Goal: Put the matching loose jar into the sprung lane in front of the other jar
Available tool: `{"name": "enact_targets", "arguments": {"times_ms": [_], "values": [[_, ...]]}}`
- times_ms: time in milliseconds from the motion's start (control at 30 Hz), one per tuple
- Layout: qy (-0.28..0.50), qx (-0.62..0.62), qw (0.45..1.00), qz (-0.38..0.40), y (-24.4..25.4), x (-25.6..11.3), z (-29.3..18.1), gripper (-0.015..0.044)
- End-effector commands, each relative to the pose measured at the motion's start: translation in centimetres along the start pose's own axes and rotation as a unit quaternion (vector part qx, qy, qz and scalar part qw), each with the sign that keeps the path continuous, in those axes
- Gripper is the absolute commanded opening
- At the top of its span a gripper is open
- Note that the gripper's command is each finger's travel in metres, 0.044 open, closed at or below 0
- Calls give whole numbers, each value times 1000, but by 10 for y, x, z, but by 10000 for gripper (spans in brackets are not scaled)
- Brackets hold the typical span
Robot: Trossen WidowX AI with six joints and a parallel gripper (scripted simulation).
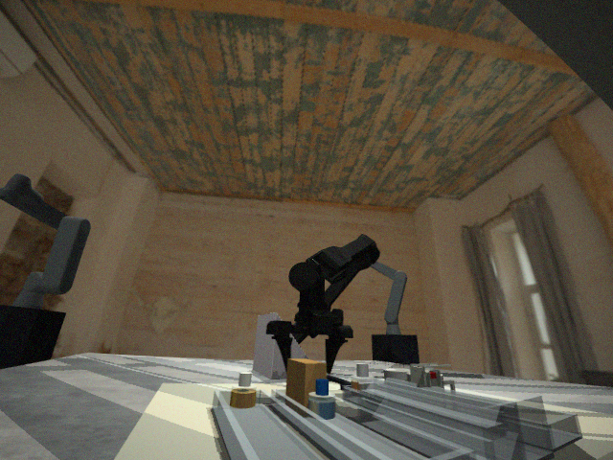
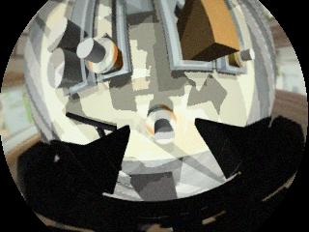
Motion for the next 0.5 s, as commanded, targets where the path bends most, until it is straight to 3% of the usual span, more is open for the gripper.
{"name": "enact_targets", "arguments": {"times_ms": [0,200,467], "values": [[0,2,1000,3,0,7,-1,440],[1,2,1000,3,1,14,-1,440],[1,2,1000,3,1,14,-1,230]]}}
Point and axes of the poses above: the point midway between the two fingers, 35 mm back from their tips, its own x axis out along the fingers, its own y axis across the jaws, z = x × y, the point moved 6 cm from there along -x, back along the fingers, and after that the axes turned 10 degrees about x, right-handed, at the moved point
